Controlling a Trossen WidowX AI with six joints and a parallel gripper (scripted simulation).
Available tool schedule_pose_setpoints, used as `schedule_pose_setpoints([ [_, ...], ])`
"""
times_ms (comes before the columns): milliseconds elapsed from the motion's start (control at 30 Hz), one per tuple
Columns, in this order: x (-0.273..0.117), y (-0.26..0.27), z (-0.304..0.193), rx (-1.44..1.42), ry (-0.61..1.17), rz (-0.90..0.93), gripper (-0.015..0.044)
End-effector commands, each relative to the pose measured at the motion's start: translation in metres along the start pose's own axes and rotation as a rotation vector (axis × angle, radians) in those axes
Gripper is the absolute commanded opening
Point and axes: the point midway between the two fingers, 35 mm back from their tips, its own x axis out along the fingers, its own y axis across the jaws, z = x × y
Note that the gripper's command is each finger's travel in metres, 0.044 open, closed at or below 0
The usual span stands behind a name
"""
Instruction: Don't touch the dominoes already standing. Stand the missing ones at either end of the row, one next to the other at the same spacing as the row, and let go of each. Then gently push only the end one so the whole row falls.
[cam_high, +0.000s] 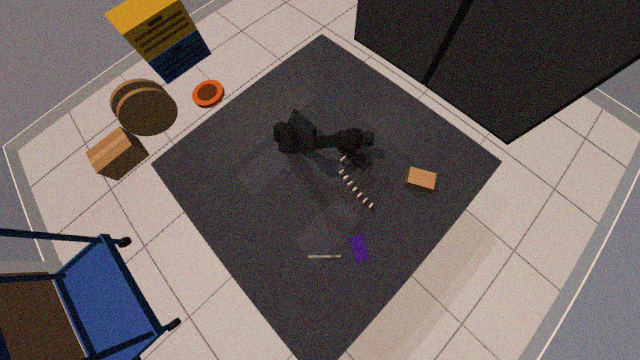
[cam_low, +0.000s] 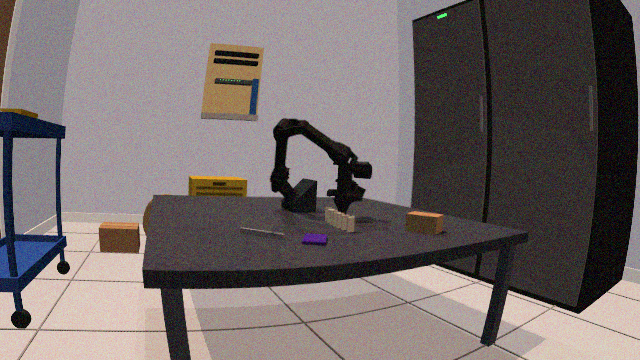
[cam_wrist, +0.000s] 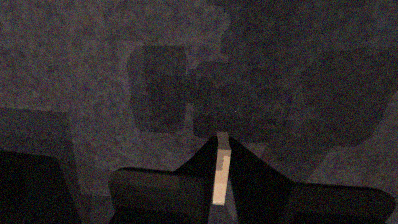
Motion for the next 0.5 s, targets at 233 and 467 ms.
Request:
schedule_pose_setpoints([
  [233,-0.050,0.003,-0.001,-0.003,0.000,-0.002,0.0024],
  [467,-0.136,0.009,-0.002,-0.005,-0.002,-0.001,0.0024],
])
